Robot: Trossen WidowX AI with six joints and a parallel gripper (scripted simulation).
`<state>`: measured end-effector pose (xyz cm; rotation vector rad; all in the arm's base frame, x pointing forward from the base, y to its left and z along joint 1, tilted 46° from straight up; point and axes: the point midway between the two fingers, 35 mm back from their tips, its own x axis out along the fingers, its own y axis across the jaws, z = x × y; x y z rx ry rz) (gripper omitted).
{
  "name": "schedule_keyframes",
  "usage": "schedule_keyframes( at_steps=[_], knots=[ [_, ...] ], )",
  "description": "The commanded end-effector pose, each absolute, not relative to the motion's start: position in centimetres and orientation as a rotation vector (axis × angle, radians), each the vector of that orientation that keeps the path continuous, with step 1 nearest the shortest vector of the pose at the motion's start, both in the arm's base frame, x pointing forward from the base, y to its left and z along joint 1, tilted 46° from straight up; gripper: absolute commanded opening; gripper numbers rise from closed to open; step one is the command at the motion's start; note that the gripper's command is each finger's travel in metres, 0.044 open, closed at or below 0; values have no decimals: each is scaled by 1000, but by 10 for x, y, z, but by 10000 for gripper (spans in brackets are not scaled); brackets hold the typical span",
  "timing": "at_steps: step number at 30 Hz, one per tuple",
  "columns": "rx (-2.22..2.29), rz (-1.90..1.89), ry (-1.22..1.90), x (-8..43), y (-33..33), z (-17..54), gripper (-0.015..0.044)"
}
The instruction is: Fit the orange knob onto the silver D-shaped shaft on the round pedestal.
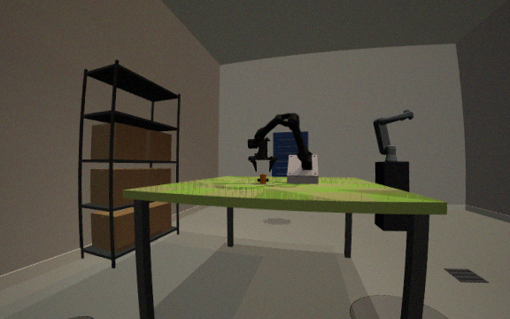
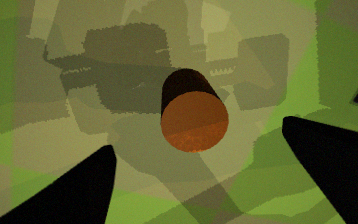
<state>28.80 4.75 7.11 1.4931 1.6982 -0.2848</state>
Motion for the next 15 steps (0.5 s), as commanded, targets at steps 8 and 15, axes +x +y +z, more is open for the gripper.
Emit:
schedule_keyframes(
  at_steps=[8, 15],
  knots=[
    [1494, -289, 1699, 290, 60, 57, 440],
    [1494, -289, 1698, 291, 68, 49, 440]
  ],
)
